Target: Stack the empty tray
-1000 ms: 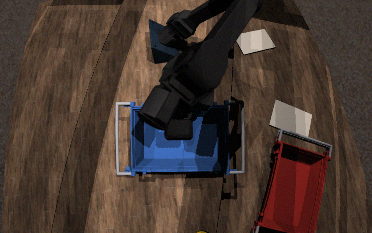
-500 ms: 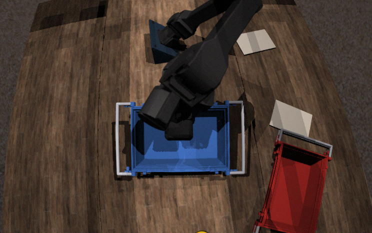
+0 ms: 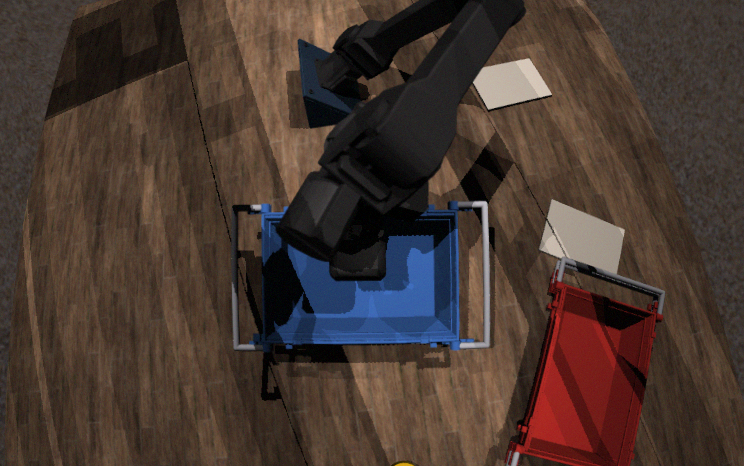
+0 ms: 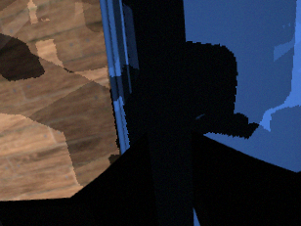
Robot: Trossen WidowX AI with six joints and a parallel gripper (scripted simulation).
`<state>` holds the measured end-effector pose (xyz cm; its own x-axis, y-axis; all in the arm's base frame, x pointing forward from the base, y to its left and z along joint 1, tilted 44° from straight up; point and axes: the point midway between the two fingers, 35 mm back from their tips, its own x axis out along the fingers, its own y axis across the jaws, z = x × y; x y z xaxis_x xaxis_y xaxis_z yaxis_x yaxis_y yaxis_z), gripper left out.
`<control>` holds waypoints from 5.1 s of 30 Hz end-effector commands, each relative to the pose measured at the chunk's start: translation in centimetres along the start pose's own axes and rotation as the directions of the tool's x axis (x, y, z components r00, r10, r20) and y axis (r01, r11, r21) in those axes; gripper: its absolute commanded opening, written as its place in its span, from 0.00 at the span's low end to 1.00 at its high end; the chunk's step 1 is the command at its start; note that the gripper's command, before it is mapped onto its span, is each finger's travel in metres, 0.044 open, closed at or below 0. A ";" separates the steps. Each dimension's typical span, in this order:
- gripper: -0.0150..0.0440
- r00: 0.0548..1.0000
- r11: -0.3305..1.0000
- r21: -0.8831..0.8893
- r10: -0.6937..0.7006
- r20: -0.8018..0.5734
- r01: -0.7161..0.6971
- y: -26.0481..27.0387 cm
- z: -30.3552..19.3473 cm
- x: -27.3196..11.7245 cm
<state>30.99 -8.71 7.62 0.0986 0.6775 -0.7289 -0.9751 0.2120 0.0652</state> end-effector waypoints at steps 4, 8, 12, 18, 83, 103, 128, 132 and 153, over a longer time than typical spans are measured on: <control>0.25 1.000 1.000 0.014 0.026 0.001 -0.026 0.5 0.0 0.6; 0.25 1.000 1.000 0.002 0.003 0.000 -0.003 0.1 0.0 0.2; 0.25 1.000 1.000 0.007 0.014 0.000 -0.014 0.5 -0.1 0.7; 0.25 1.000 1.000 0.014 0.026 0.001 -0.026 0.9 -0.2 1.2; 0.25 1.000 1.000 0.008 0.017 0.001 -0.017 0.9 -0.2 1.5; 0.25 1.000 1.000 0.014 0.027 0.001 -0.027 1.2 -0.3 1.9; 0.25 1.000 1.000 0.014 0.027 0.001 -0.027 1.2 -0.3 1.9; 0.25 1.000 1.000 0.014 0.027 0.001 -0.027 1.2 -0.3 1.9; 0.25 1.000 1.000 0.009 0.020 0.001 -0.020 1.4 -0.4 2.4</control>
<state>30.54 -7.87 6.47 0.1134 0.6744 -0.7296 -0.9760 0.2129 0.0450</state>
